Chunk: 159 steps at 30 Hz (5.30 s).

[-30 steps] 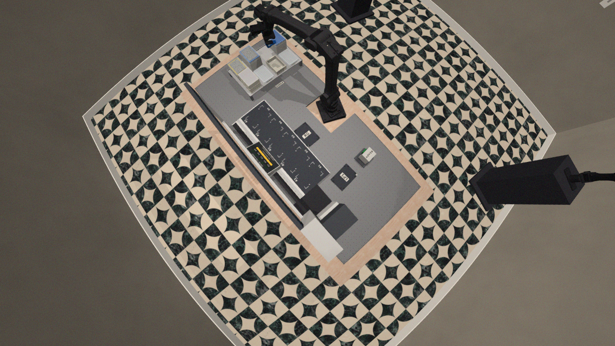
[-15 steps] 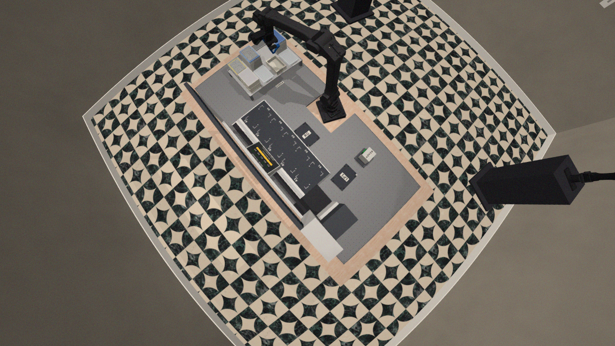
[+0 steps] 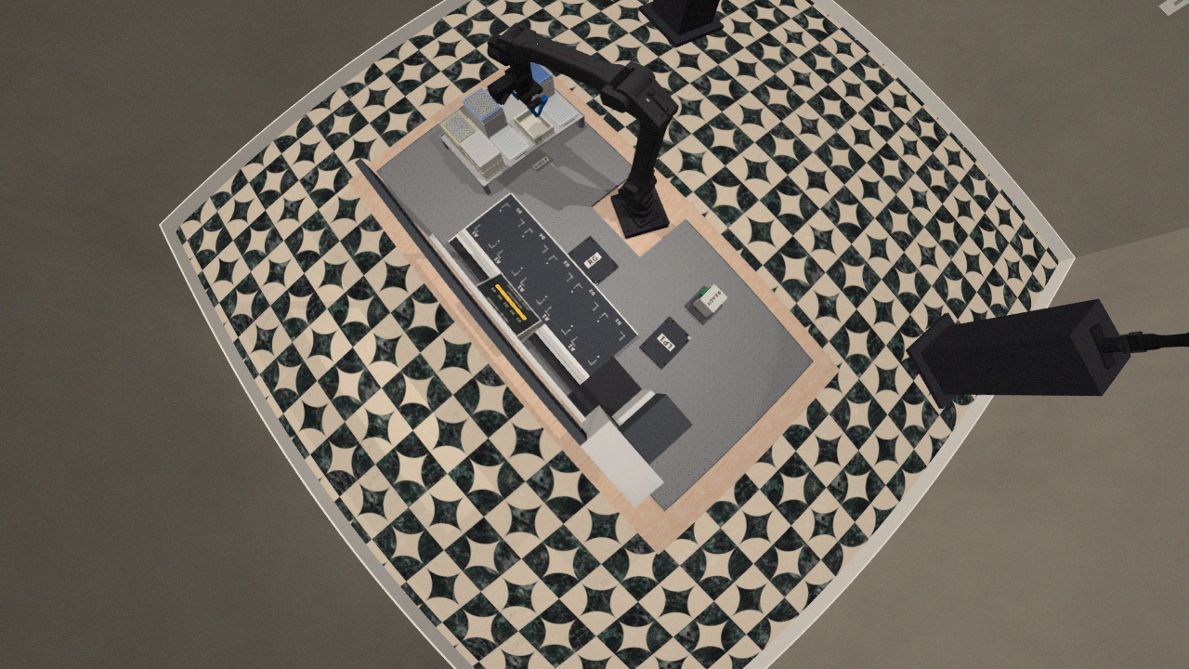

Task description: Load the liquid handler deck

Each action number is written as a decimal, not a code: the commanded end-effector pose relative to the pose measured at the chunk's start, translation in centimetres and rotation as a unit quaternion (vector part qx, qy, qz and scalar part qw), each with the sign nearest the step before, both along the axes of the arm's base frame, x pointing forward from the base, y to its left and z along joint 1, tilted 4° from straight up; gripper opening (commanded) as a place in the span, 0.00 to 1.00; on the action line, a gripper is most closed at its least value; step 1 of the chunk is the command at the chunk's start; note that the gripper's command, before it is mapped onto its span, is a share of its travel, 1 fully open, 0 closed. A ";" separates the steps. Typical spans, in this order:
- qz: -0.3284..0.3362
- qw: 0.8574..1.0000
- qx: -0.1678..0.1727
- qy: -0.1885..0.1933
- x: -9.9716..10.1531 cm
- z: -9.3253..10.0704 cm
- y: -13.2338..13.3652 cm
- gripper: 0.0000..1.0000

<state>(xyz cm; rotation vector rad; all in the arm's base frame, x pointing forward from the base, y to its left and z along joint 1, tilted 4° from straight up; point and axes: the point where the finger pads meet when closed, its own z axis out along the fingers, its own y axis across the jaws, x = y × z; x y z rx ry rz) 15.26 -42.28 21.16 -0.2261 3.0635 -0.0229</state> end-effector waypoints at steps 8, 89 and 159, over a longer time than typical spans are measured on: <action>0.002 1.000 -0.024 -0.009 1.4 1.9 4.9 1.00; 0.002 1.000 -0.007 -0.021 7.0 3.4 40.0 1.00; -0.459 0.887 0.024 -0.045 14.2 5.3 21.5 1.00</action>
